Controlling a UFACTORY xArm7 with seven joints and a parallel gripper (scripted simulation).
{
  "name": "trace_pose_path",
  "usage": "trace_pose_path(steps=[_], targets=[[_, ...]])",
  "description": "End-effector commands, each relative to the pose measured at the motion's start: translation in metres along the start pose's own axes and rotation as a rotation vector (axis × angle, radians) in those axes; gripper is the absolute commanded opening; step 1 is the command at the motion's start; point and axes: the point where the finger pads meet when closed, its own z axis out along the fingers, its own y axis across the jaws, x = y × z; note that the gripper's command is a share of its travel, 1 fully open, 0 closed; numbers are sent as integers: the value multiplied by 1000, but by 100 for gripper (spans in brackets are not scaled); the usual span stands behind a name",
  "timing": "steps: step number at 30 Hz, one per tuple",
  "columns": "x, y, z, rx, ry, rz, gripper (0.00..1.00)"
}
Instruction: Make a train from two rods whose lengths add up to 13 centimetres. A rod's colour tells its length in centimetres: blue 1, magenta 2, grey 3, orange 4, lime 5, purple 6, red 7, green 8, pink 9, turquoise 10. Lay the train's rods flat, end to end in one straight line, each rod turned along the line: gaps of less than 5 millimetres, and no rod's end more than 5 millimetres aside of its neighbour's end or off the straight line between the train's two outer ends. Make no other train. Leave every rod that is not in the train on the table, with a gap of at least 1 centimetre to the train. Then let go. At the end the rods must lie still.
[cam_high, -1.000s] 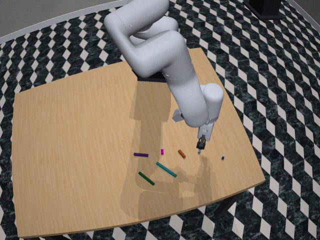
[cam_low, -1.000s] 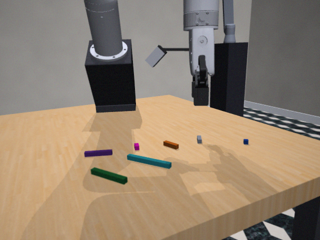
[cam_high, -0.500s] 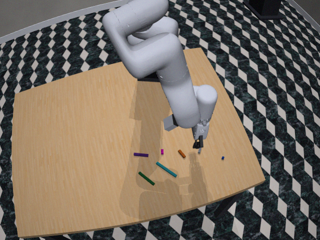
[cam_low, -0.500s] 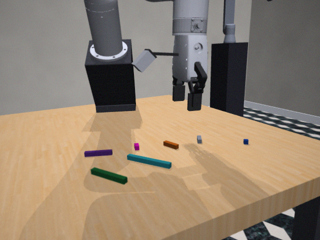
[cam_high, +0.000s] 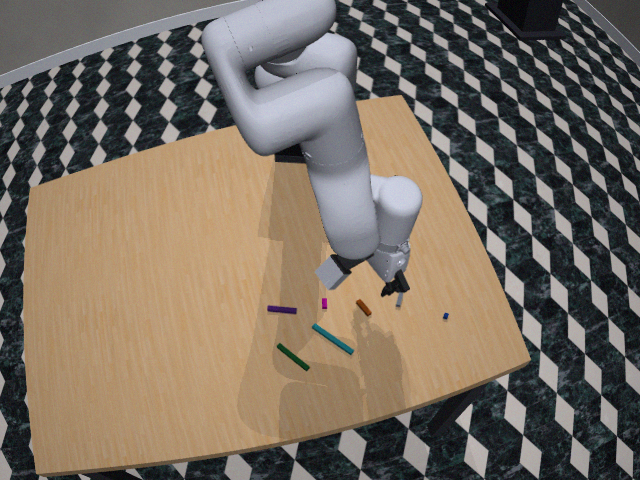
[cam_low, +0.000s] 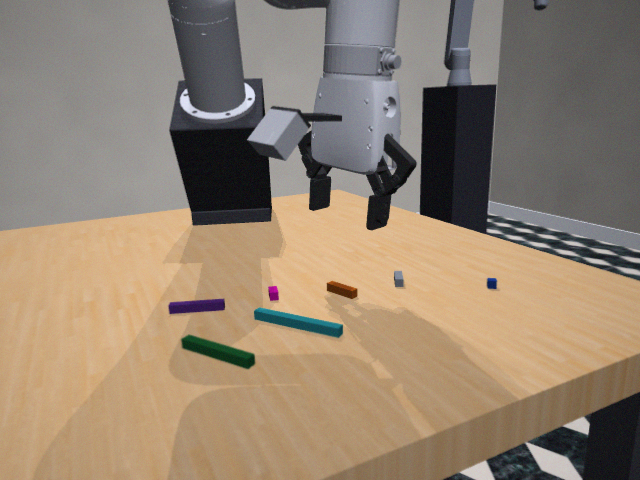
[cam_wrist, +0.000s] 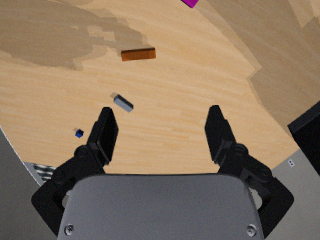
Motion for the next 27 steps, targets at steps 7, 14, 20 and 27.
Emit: trace_pose_path(steps=[7,14,20,27], targets=[[19,5,3,-54,-30,-371,100],[31,5,5,-49,-37,-587,100],[44,3,6,-34,-40,-807,100],[61,-3,7,-9,-33,-1062,100]])
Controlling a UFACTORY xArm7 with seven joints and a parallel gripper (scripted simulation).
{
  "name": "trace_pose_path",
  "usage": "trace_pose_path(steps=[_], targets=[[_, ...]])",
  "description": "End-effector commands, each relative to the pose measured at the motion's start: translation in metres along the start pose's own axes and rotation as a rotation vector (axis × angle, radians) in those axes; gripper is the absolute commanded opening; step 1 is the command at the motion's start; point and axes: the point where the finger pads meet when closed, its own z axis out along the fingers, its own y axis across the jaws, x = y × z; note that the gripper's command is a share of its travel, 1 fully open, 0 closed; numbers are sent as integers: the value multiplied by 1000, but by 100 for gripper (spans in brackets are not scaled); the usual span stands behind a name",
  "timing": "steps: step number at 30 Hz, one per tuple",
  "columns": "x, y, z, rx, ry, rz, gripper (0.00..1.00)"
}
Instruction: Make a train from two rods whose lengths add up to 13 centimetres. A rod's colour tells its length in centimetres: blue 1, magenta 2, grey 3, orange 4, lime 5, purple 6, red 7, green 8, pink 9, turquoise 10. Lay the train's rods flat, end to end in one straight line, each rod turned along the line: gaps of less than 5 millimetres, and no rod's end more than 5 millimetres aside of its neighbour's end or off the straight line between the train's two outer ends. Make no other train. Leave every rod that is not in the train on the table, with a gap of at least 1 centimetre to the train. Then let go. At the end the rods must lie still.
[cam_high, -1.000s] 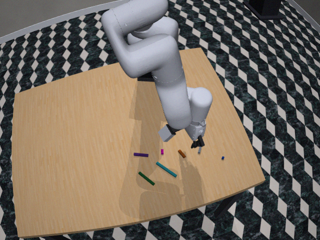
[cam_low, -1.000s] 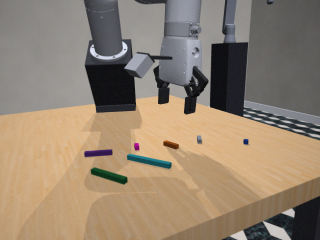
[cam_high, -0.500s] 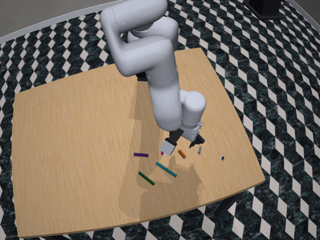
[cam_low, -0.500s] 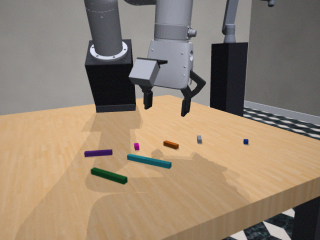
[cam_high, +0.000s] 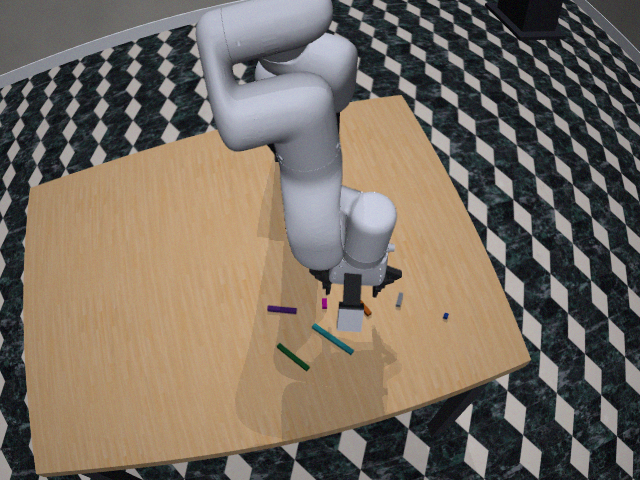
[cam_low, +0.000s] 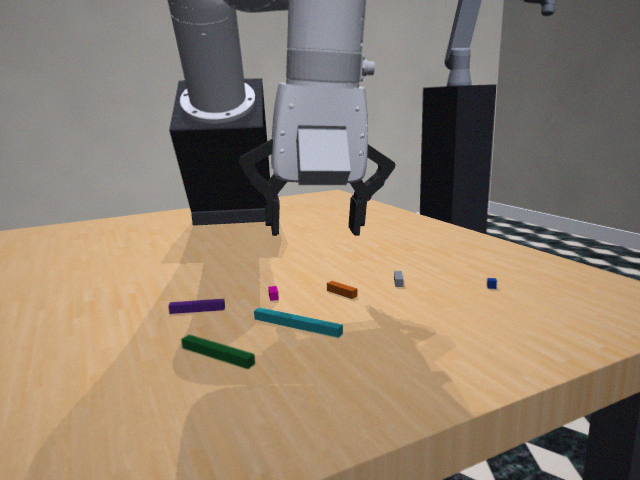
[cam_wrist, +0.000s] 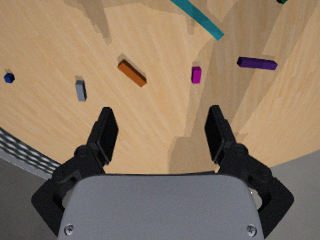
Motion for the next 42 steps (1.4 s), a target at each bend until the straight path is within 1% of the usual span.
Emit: trace_pose_path(steps=[1,7,14,16,18,21,24,28,29,42], targets=[[10,5,0,11,-30,-165,100],[24,13,-1,25,-3,-376,100],[47,23,-2,36,46,-647,100],[47,23,-2,36,46,-647,100],[58,27,-4,37,72,-763,100],[67,31,-5,35,96,-862,100],[73,33,-6,33,110,-916,100],[74,33,-7,32,113,-926,100],[74,33,-7,32,113,-926,24],[74,33,-7,32,113,-926,24]])
